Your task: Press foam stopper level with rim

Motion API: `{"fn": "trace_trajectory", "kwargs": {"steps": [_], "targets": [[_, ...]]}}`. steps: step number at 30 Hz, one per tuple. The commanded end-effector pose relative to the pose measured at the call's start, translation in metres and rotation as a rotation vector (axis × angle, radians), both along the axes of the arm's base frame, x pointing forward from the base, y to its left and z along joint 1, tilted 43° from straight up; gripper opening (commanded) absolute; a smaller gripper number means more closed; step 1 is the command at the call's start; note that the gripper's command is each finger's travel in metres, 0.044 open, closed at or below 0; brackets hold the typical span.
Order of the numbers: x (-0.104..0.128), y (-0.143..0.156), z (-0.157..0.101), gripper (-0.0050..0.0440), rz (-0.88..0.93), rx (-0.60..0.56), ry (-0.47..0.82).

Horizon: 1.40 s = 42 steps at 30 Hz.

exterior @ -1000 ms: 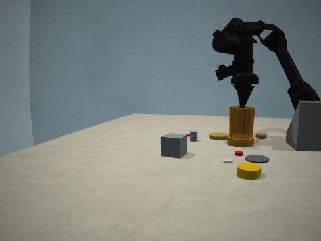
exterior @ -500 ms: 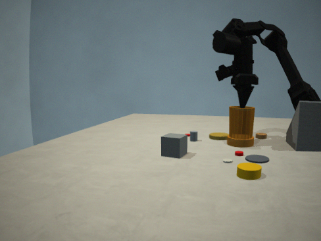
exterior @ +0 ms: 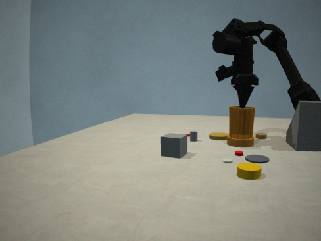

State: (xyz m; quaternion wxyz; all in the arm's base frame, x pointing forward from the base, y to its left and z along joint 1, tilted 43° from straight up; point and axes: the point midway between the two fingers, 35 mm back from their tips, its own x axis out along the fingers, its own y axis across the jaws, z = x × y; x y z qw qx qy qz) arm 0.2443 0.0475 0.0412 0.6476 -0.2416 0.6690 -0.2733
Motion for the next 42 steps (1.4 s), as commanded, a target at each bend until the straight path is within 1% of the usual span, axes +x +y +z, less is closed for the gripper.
{"fn": "trace_trajectory", "kwargs": {"steps": [1, 37, 40, 42], "targets": [[-0.005, -0.006, -0.003, 0.0000, -0.010, -0.007, 0.020], [-0.003, -0.005, -0.004, 0.0000, -0.008, -0.005, 0.015], [0.000, 0.003, 0.004, 0.0000, 0.002, -0.005, 0.021], [0.003, 0.014, 0.015, 0.0000, 0.015, -0.007, 0.028]]}}
